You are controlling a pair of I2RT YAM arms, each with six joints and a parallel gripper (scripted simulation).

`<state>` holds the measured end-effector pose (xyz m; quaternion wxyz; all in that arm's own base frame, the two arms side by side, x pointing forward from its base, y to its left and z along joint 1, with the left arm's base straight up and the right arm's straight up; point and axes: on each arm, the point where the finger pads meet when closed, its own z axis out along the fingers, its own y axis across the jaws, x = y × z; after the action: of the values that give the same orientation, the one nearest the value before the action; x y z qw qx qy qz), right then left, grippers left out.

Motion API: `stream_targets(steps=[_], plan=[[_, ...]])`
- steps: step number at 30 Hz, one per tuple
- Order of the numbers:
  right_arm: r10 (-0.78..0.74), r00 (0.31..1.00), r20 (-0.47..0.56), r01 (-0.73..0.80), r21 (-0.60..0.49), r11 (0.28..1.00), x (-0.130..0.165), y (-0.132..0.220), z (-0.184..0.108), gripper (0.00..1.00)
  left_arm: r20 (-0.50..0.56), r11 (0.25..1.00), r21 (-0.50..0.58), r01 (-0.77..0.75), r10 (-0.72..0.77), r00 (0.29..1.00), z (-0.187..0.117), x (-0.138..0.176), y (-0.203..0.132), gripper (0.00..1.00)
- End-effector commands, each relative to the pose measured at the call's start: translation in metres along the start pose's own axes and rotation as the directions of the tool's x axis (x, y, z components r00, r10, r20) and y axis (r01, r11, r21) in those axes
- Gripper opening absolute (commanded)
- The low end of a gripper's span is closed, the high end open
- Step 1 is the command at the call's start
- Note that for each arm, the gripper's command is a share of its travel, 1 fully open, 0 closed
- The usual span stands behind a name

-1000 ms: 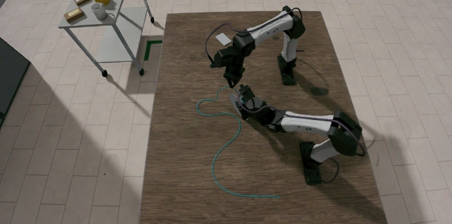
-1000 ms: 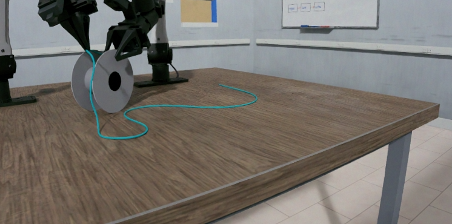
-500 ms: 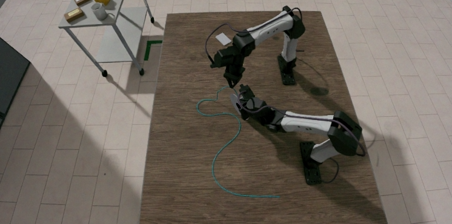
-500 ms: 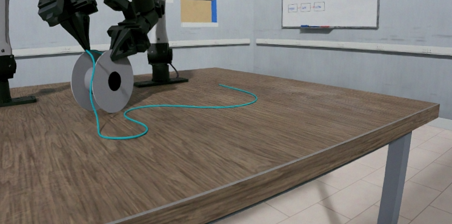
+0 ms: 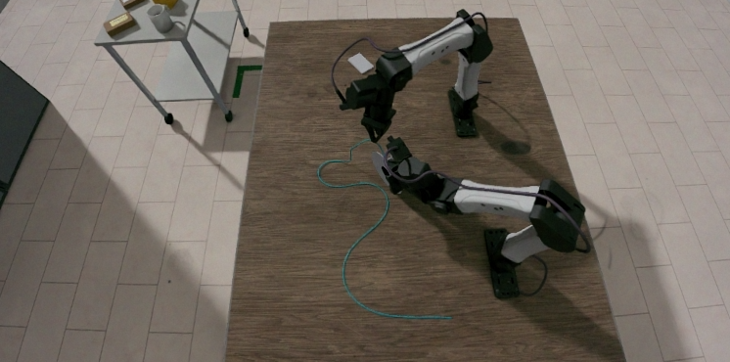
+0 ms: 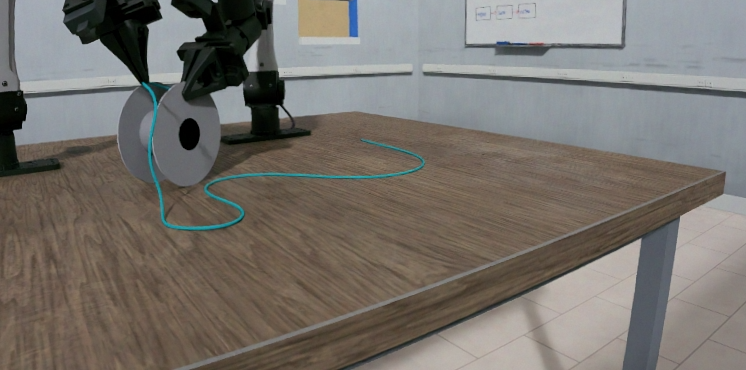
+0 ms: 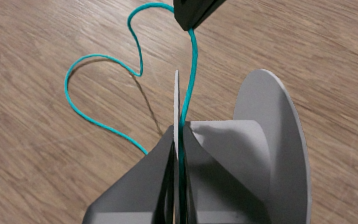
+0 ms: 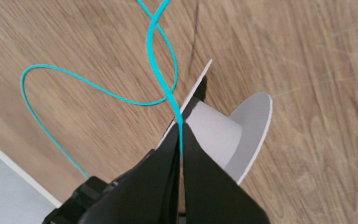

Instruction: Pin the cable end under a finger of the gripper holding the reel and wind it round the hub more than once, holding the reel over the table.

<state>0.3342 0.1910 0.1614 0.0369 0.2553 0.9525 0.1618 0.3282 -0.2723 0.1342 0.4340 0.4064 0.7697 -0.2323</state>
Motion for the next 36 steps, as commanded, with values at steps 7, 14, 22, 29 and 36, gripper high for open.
stream_targets(steps=[7, 14, 22, 29, 36], plan=[[-0.004, 1.0, 0.02, 0.005, -0.017, 1.0, -0.004, 0.002, -0.008, 0.14, 0.039, 1.0, -0.007, -0.007, 0.007, 0.999, -0.009, -0.018, 0.004, 0.0], [-0.004, 1.0, 0.02, 0.005, -0.017, 1.0, -0.004, 0.002, -0.008, 0.24, 0.039, 1.0, -0.007, -0.007, 0.007, 0.999, -0.009, -0.018, 0.004, 0.0], [-0.003, 1.0, 0.017, 0.004, -0.02, 1.0, -0.007, 0.003, -0.011, 0.3, 0.039, 1.0, -0.007, -0.007, 0.007, 0.999, -0.009, -0.018, 0.004, 0.0], [-0.001, 1.0, 0.001, 0.001, -0.012, 1.0, -0.015, 0.0, -0.013, 0.3, 0.039, 1.0, -0.007, -0.007, 0.007, 0.999, -0.009, -0.018, 0.004, 0.0], [0.0, 1.0, -0.001, 0.0, -0.01, 1.0, -0.03, -0.005, -0.027, 0.3, 0.039, 1.0, -0.007, -0.007, 0.007, 0.999, -0.009, -0.018, 0.004, 0.0]])
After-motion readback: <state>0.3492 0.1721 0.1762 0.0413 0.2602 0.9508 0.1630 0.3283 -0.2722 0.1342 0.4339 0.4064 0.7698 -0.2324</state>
